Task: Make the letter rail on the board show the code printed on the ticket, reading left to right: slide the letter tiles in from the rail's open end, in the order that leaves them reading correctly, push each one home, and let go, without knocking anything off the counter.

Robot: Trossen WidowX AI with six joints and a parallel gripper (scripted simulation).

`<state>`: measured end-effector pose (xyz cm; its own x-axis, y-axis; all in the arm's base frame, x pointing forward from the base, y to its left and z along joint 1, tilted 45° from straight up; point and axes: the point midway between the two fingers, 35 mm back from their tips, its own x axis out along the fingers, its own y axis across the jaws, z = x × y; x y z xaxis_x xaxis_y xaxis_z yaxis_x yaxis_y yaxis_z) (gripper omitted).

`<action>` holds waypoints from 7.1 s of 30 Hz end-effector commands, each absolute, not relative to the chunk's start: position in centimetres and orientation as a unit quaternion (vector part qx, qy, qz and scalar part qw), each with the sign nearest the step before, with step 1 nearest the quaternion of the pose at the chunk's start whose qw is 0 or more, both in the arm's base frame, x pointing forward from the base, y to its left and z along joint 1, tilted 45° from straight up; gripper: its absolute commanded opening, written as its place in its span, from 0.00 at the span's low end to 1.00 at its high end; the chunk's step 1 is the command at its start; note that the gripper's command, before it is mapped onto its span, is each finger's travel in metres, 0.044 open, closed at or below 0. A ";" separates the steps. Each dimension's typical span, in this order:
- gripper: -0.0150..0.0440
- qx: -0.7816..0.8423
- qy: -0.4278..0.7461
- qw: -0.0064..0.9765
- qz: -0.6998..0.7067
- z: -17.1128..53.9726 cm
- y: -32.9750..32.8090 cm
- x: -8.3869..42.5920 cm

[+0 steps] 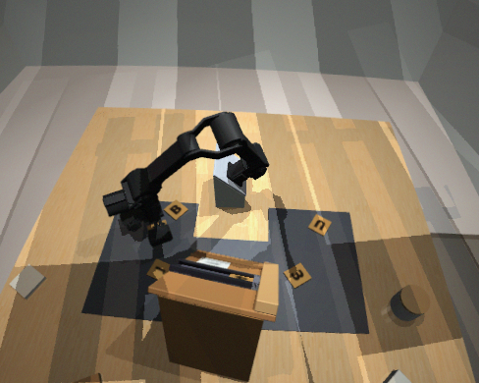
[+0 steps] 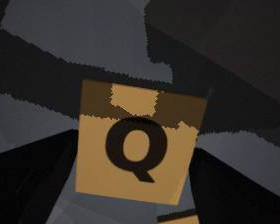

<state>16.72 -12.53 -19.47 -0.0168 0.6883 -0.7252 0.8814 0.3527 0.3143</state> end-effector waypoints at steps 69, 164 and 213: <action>0.25 0.369 0.343 0.862 0.059 -8.3 -20.6 30.4; 0.25 0.371 0.343 0.861 0.060 -5.6 -17.8 31.0; 0.25 0.371 0.343 0.861 0.060 -4.0 -16.1 31.4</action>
